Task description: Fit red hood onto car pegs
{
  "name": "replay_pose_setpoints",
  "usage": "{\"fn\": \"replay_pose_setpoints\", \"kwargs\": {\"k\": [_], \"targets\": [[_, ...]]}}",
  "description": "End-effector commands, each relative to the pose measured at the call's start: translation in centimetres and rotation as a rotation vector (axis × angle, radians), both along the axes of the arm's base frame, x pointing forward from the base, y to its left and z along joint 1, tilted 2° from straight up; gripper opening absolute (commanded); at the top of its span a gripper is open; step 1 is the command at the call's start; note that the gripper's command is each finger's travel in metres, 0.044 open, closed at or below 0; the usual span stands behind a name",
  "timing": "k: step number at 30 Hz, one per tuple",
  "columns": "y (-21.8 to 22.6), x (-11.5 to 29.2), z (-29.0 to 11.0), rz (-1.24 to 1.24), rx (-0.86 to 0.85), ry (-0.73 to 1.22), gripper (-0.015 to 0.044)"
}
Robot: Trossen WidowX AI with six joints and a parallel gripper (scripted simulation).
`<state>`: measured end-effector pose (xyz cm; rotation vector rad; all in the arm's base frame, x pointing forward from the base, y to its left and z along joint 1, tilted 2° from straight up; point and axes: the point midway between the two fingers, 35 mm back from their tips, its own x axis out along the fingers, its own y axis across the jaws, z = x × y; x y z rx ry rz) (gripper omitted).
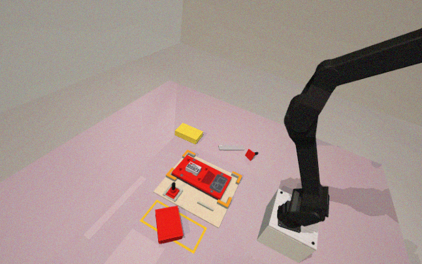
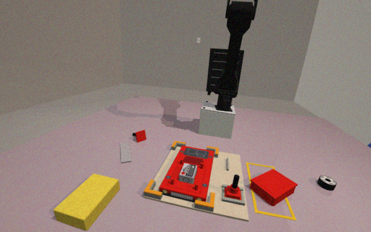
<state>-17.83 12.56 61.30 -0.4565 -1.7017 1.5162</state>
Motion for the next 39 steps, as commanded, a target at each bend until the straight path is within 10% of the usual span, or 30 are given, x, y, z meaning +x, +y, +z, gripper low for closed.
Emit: {"fn": "replay_pose_setpoints", "kwargs": {"k": [1, 9, 39], "targets": [[0.1, 0.0, 0.0, -0.002, -0.002, 0.000, 0.0247], [3.8, -1.2, -2.2, -0.087, -0.116, 0.027, 0.0440], [20.2, 5.8, -13.3, -0.526, -0.567, 0.314, 0.0440]]}}
